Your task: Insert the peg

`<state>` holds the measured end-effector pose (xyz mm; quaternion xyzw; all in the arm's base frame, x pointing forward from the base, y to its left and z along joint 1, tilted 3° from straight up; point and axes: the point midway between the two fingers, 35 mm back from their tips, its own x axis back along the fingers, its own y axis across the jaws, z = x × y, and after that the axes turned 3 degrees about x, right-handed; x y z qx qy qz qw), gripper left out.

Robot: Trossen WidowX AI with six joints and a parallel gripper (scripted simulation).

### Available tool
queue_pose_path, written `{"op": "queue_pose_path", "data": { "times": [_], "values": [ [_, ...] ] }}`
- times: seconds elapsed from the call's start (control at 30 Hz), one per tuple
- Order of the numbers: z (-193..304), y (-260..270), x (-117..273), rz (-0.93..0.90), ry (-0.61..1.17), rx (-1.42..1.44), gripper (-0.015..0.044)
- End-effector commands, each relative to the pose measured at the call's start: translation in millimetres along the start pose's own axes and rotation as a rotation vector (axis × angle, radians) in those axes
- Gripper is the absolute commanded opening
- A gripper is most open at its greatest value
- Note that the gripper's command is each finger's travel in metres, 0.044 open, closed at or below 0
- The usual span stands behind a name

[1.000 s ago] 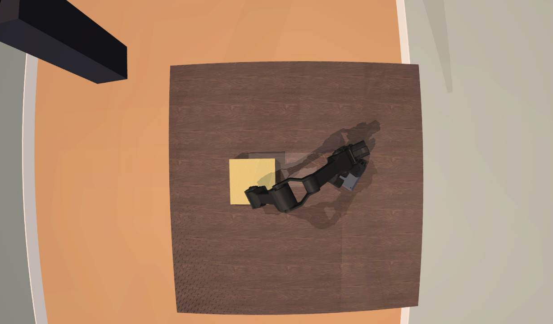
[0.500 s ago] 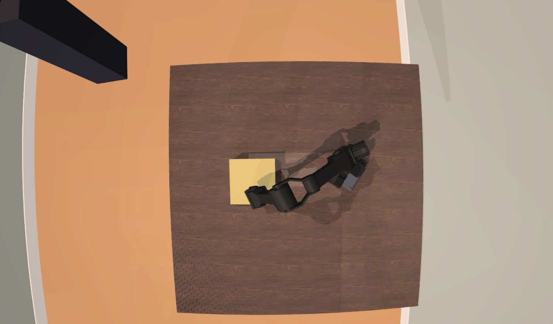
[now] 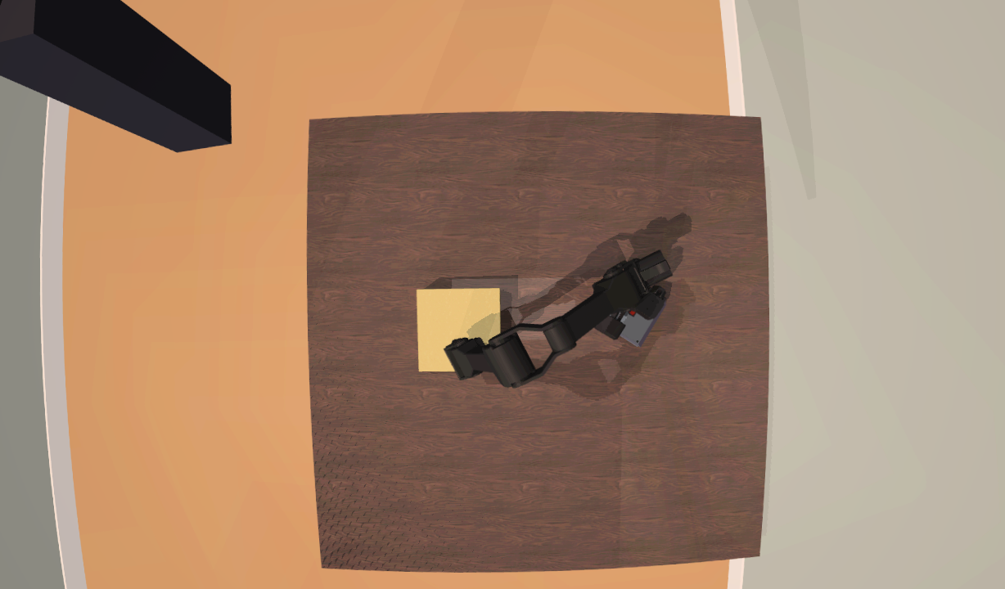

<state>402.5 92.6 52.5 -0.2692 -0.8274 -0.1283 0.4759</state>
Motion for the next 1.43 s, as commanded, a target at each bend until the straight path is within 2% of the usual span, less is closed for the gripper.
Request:
{"op": "queue_pose_path", "data": {
  "times": [0.0,0.83,1.4],
  "values": [
    [-1,1,11,0.000,-0.003,-0.004,0.0440],
    [1,4,73,-0.001,0.003,0.003,0.0440],
    [2,4,86,-0.001,0.003,0.003,0.0440]
  ]
}}
